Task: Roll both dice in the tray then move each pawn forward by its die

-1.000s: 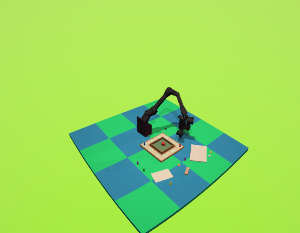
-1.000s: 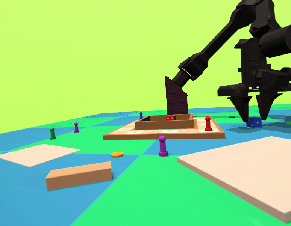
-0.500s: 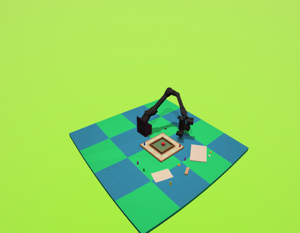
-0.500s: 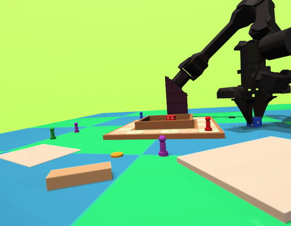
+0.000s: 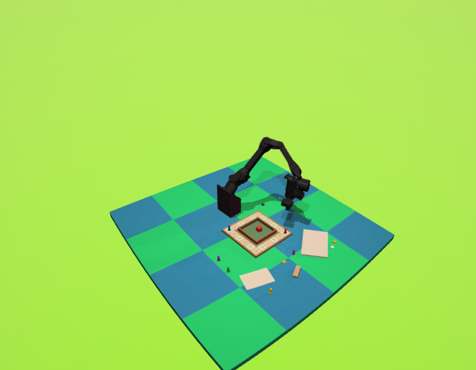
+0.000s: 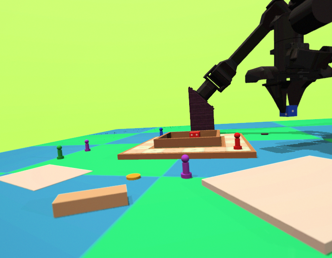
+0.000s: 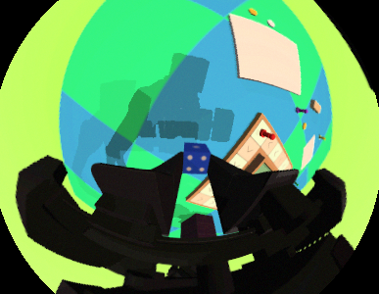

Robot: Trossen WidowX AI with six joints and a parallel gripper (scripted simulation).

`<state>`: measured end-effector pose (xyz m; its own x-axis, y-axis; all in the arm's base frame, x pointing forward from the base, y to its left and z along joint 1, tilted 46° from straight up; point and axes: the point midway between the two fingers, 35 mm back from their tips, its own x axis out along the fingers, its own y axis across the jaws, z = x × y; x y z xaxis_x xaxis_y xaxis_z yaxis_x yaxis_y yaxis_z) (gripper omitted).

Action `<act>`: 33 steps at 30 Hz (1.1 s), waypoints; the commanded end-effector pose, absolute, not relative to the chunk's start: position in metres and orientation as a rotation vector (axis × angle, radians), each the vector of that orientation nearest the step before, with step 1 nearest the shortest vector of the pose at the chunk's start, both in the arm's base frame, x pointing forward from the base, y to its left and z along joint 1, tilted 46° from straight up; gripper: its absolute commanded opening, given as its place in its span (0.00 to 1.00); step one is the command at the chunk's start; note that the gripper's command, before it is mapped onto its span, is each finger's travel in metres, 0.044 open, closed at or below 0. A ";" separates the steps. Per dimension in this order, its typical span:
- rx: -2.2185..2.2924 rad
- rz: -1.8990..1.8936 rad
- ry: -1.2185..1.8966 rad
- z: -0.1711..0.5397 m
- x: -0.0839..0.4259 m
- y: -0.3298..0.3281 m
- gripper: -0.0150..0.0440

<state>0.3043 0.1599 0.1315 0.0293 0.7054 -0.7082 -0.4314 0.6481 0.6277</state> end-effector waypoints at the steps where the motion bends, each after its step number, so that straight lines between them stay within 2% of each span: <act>1: 0.267 0.897 1.246 0.156 0.302 0.141 0.25; 11: 0.289 0.883 1.255 0.171 0.299 0.123 0.25; 33: 0.850 0.336 1.548 0.082 0.310 0.053 0.25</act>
<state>0.3106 0.0639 0.0961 0.0504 0.6853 -0.7265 0.2112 0.7036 0.6785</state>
